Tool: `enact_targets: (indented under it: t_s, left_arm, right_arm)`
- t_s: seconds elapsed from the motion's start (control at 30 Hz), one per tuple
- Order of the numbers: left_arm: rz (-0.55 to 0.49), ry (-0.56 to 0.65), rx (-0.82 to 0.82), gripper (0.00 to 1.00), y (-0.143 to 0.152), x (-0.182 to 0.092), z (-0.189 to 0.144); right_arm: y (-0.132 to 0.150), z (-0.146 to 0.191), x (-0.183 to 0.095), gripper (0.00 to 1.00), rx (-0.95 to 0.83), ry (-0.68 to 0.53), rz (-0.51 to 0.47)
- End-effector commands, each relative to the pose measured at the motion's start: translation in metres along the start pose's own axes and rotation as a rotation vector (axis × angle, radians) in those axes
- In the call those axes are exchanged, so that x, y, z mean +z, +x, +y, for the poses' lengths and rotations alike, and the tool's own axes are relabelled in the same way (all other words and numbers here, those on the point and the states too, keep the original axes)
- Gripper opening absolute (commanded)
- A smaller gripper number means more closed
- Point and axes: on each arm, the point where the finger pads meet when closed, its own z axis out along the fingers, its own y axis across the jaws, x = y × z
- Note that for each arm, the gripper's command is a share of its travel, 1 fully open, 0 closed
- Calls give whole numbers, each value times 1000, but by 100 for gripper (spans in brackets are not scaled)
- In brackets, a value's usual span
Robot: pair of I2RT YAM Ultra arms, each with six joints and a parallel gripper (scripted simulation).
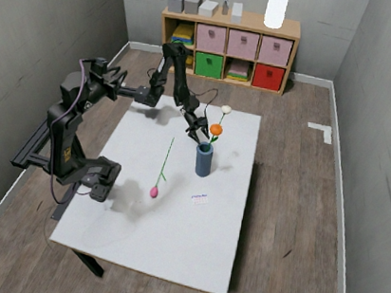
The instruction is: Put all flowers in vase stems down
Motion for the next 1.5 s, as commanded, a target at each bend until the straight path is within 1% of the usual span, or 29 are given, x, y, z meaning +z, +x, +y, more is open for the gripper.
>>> enact_targets:
  t_s: [0.0, 0.13, 0.17, 0.2, 0.73, 0.9, 1.37, 1.47]
  left_arm:
    - [-20, 24, 13, 60, -7, -5, -11]
    - [-17, 22, 12, 60, -4, -9, -10]
    - [-38, 19, 8, 60, -14, -10, -8]
    - [-30, 18, 9, 60, -10, -11, -9]
    - [-40, 8, -5, 60, 3, -39, -5]
    - [-44, 4, -7, 60, 0, -39, -3]
    - [-16, 6, -3, 60, 11, -30, -2]
    - [-39, 4, -8, 60, -3, -34, -1]
  right_arm:
    - [-7, 1, 2, 30, 7, -2, -13]
    - [-7, 1, 2, 30, 7, -2, -13]
    - [-7, 1, 2, 30, 7, -2, -13]
    - [-7, 1, 2, 30, 7, -2, -13]
    - [-7, 1, 2, 30, 7, -2, -13]
    - [-7, 1, 2, 30, 7, -2, -13]
    - [-7, 1, 2, 30, 7, -2, -13]
    - [-7, 1, 2, 30, 7, -2, -13]
